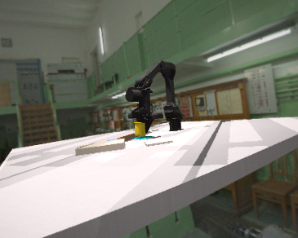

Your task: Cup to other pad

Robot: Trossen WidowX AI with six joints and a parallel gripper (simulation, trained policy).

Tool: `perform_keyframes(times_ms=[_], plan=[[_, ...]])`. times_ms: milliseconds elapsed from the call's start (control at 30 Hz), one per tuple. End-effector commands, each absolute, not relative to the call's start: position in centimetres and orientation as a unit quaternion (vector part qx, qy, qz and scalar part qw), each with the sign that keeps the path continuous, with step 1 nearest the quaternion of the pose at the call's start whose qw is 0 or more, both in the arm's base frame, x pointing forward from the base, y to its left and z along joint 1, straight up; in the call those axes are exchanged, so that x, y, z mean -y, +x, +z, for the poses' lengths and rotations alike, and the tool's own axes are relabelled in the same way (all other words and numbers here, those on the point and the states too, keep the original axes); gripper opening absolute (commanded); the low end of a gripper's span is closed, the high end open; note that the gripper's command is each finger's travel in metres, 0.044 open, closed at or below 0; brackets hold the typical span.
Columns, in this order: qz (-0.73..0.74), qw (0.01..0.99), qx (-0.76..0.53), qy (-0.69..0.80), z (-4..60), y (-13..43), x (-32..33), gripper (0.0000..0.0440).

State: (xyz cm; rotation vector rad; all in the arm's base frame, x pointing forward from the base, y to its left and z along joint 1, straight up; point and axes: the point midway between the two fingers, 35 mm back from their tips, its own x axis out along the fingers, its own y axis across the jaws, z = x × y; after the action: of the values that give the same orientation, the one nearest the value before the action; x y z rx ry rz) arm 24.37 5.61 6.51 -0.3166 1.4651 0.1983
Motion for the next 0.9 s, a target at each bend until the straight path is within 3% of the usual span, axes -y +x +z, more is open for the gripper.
perform_keyframes(times_ms=[0,167,533,867], plan=[[0.085,0.732,-0.662,-0.137,6.2,24.2,-5.4,0.0065],[0.086,0.750,-0.644,-0.123,6.8,24.8,-5.5,0.0149],[0.097,0.772,-0.620,-0.102,8.2,24.4,-5.6,0.0170],[0.101,0.790,-0.599,-0.081,10.1,23.8,-5.6,0.0216]])
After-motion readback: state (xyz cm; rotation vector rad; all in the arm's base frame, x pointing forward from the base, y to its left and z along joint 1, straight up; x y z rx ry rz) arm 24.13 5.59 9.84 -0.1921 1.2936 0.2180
